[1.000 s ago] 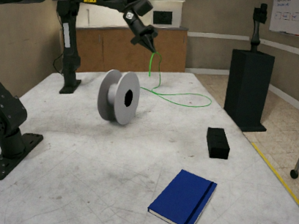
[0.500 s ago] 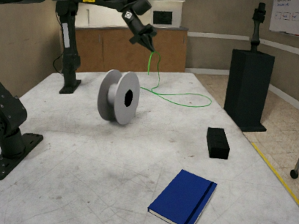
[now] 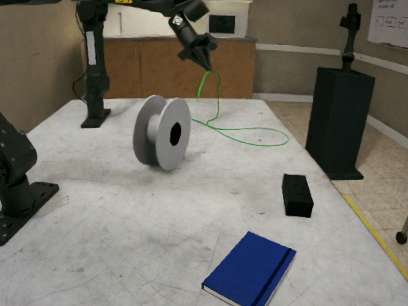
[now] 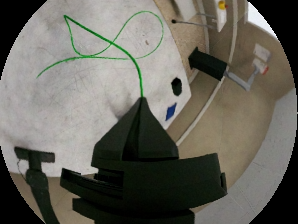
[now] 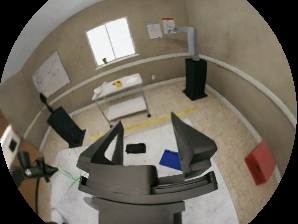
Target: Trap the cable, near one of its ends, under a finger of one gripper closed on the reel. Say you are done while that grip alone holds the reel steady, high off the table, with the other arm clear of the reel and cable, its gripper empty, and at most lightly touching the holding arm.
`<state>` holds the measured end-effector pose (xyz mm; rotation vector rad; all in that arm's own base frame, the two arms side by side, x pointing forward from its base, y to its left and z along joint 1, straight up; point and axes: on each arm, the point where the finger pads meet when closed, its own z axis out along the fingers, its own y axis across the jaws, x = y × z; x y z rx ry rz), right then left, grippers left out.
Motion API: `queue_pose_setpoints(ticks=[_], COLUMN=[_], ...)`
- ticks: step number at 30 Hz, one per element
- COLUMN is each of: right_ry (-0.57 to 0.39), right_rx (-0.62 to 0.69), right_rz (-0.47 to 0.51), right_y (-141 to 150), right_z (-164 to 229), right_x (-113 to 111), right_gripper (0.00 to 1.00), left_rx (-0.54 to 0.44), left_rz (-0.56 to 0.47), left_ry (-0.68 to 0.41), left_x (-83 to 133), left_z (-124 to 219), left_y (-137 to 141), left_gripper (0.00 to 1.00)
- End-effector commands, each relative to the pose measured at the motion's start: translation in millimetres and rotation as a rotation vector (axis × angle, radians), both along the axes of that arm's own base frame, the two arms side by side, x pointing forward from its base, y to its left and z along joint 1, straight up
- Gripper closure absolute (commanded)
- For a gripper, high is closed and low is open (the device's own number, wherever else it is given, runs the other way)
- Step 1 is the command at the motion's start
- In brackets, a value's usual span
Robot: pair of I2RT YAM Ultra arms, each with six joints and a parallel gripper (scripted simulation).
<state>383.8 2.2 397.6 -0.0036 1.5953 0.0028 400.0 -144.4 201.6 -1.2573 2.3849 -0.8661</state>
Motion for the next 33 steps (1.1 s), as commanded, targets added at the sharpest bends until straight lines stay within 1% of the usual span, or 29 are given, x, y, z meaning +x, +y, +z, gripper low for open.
queue_pose_setpoints(ticks=[1,5,10,17,21,24,28,29,32,33], right_ry=[-0.084,-0.084,-0.084,-0.084,-0.084,-0.084,-0.084,-0.084,-0.084,-0.084], right_rx=[0.002,0.002,0.002,0.002,0.002,0.002,0.002,0.002,0.002,0.002], right_rz=[-0.023,-0.023,-0.023,-0.023,-0.023,-0.023,-0.023,-0.023,-0.023,-0.023], right_y=[-7,-7,-7,-7,-7,-7,-7,-7,-7,-7], right_z=[34,34,34,34,34,34,34,34,34,34], right_x=[-11,-11,-11,-11,-11,-11,-11,-11,-11,-11], right_gripper=[0.25,0.25,0.25,0.25,0.25,0.25,0.25,0.25,0.25,0.25], left_rx=[0.001,0.001,0.0,0.004,-0.001,0.002,0.002,0.003,0.0,0.002], left_rz=[-0.08,-0.111,-0.122,-0.119,-0.116,-0.12,-0.124,-0.123,-0.121,-0.12], left_ry=[-0.005,-0.004,-0.01,0.012,-0.017,0.001,-0.003,0.002,-0.014,-0.002], left_x=[1,0,-1,0,2,1,2,-1,3,0], left_z=[5,4,7,-4,8,2,3,1,8,3], left_y=[-2,-2,-4,0,1,0,-2,-1,0,1], left_gripper=[1.0,1.0,1.0,1.0,1.0,1.0,1.0,1.0,1.0,1.0])
